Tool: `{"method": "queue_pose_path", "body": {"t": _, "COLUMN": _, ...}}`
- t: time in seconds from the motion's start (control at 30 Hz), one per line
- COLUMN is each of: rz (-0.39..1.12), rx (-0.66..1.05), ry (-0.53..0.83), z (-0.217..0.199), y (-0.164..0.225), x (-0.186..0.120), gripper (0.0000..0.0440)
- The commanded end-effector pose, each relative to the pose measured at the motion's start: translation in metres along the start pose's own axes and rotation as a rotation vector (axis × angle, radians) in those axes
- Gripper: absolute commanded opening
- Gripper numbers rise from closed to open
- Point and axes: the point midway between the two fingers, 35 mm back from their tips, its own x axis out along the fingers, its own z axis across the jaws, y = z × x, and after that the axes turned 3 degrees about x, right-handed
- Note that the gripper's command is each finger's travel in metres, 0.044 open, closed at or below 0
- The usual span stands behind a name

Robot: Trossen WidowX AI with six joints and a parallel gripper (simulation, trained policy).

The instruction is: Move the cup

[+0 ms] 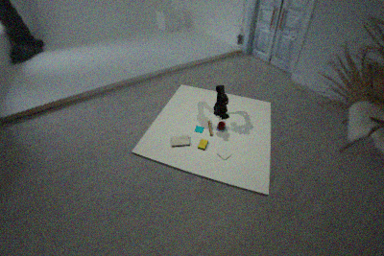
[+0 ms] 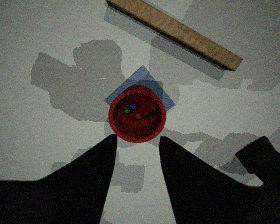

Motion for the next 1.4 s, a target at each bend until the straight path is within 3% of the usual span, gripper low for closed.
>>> {"method": "queue_pose_path", "body": {"t": 0.0, "rz": 0.01, "rx": 0.012, "ry": 0.045, "z": -0.004, "y": 0.0, "x": 0.009, "gripper": 0.0151}}
{"method": "queue_pose_path", "body": {"t": 1.37, "rz": 0.02, "rx": 0.047, "ry": 0.274, "z": -0.025, "y": 0.008, "x": 0.104, "gripper": 0.0194}}
